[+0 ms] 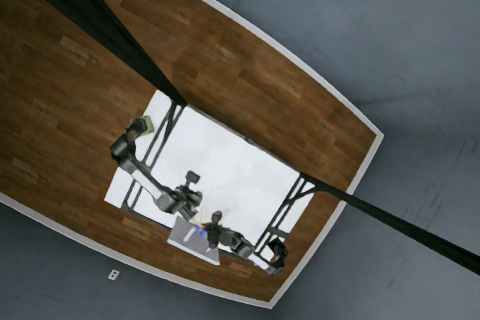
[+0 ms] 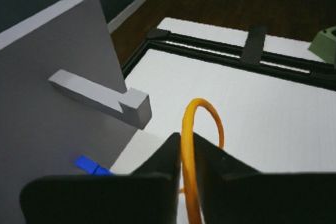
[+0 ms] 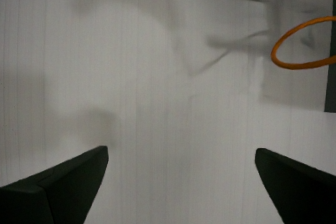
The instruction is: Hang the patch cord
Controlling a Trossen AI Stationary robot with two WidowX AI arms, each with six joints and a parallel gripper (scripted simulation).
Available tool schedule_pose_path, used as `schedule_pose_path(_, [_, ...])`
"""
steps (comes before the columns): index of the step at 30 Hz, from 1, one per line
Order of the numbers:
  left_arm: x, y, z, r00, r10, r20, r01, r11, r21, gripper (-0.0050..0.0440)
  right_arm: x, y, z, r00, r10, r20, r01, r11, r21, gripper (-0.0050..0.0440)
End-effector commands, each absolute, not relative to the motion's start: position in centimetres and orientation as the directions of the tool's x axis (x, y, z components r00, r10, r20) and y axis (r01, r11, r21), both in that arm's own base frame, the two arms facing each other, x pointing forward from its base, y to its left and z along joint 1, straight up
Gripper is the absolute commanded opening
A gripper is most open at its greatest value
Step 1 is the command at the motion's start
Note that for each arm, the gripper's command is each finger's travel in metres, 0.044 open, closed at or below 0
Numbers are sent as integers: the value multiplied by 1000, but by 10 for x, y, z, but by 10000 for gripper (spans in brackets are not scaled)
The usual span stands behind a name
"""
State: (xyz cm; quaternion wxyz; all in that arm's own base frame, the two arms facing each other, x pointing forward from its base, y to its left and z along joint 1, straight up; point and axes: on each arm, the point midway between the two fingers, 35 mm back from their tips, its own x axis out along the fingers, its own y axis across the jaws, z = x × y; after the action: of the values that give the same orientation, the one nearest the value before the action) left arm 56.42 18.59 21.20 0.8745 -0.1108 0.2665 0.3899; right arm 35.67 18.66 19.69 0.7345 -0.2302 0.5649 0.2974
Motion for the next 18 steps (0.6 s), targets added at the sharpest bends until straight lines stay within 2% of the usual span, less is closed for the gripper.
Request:
schedule_pose_path(1, [564,189,229,568,626,-534,-746,666,-12,25,355,185,209,214,194,-957,-697,717,-10,440])
schedule_pose_path(18, [562,192,231,562,627,-540,-752,659,-17,25,355,185,209,214,194,-957,-697,717,-10,440])
